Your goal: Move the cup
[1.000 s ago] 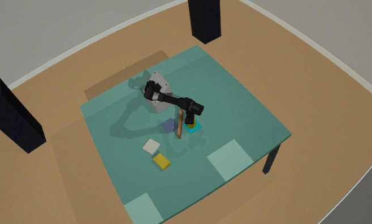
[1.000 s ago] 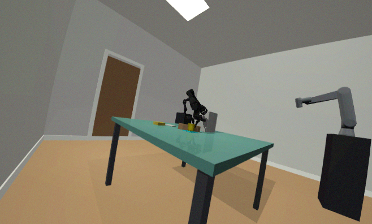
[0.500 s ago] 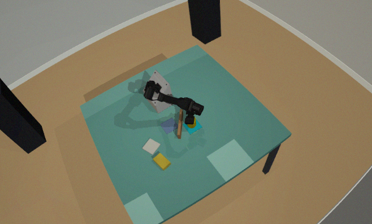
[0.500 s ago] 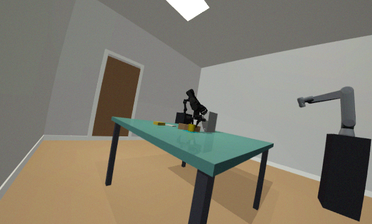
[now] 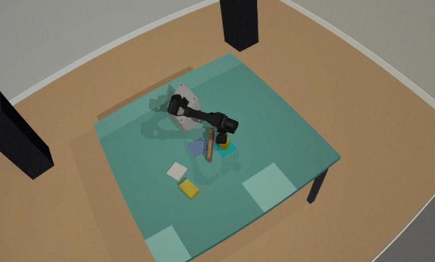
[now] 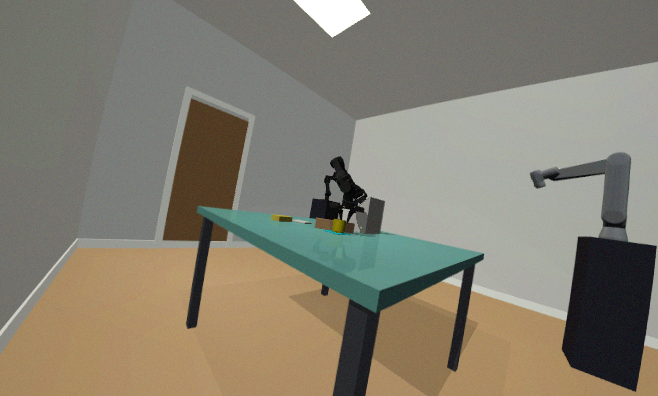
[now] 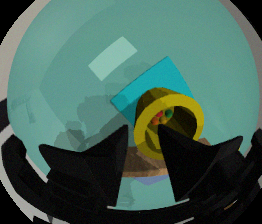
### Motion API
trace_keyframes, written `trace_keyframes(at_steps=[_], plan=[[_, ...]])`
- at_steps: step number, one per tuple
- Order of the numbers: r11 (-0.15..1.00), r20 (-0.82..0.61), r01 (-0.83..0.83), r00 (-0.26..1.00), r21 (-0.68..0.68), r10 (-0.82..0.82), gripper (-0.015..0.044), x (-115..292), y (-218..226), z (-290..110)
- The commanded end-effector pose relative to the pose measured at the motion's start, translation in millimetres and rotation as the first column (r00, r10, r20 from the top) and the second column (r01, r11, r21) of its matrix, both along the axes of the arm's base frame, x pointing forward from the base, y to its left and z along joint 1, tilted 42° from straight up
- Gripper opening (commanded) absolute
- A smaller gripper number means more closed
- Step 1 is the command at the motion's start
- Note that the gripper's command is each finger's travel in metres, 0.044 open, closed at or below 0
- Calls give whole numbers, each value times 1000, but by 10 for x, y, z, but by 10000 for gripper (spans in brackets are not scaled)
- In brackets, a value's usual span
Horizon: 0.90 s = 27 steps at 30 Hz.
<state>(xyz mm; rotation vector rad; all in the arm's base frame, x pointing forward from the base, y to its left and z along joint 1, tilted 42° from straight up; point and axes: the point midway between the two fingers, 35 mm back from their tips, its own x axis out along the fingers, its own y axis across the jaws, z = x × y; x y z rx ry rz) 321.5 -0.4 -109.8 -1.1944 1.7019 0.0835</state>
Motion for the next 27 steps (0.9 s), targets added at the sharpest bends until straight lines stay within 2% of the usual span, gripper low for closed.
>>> trace_keyframes(at_steps=[1,17,27], plan=[[1000,8,-2,1000,7,1,147,16,80,82],[1000,9,-5,1000,5,5,147,-16,232,268],[1000,6,-7,1000,0,7,409,-12,222,254]])
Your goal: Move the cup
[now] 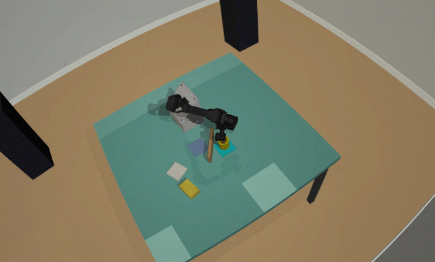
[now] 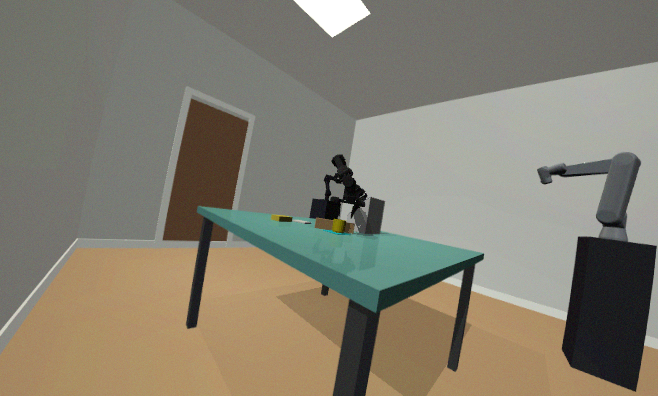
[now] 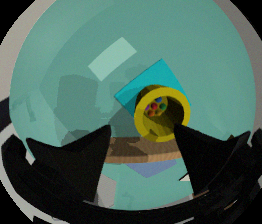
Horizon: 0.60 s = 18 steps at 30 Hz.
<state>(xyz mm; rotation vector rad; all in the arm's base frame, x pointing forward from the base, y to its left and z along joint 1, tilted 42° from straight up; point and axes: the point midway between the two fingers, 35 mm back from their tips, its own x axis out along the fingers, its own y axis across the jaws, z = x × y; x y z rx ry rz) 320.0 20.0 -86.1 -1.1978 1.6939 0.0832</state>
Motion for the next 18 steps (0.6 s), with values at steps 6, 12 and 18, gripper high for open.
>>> trace_keyframes(at_steps=[6,12,18], plan=[[1000,1,-1,1000,4,1,440,9,192,206],[1000,2,0,1000,7,0,440,-19,403,456],[1000,3,0,1000,8,0,440,-8,430,481]])
